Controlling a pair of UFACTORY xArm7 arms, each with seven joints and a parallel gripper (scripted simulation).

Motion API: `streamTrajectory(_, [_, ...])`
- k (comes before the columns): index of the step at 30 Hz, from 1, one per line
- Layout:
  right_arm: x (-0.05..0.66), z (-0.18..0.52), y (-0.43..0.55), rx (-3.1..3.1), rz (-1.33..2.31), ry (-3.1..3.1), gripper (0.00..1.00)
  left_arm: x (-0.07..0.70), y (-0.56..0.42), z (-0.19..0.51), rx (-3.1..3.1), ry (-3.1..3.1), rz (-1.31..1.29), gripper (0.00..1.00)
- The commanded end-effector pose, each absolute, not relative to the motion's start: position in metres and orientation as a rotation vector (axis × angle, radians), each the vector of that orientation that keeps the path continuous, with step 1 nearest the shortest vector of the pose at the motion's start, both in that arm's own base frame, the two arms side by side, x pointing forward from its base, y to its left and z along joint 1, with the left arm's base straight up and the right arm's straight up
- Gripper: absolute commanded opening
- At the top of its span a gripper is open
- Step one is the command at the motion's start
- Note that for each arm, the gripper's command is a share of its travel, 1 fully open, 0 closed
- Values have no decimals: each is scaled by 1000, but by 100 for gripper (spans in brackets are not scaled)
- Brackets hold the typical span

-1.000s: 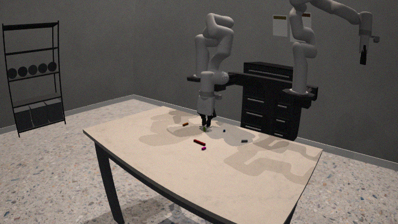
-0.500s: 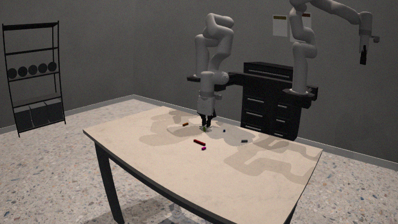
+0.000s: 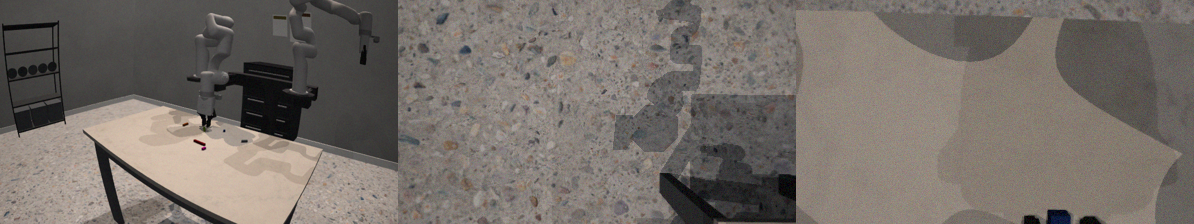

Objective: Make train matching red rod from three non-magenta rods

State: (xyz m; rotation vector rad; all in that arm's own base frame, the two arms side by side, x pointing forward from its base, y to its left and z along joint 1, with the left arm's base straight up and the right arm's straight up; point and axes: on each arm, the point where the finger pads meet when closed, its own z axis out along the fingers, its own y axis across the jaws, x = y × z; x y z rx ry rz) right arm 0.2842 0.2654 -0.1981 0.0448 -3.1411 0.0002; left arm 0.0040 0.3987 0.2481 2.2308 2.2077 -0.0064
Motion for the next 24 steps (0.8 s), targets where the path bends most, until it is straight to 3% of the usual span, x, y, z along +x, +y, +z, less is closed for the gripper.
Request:
streamTrajectory(1, [285, -197, 266, 44, -3, -3144, 26, 4, 400, 250, 2233, 2210, 0, 100])
streamTrajectory(4, [285, -197, 266, 44, -3, -3144, 26, 4, 400, 250, 2233, 2210, 0, 100])
streamTrajectory(5, [285, -197, 266, 44, -3, -3144, 6, 4, 400, 250, 2233, 2210, 0, 100])
streamTrajectory(24, [285, -197, 266, 44, -3, -3144, 6, 4, 400, 250, 2233, 2210, 0, 100])
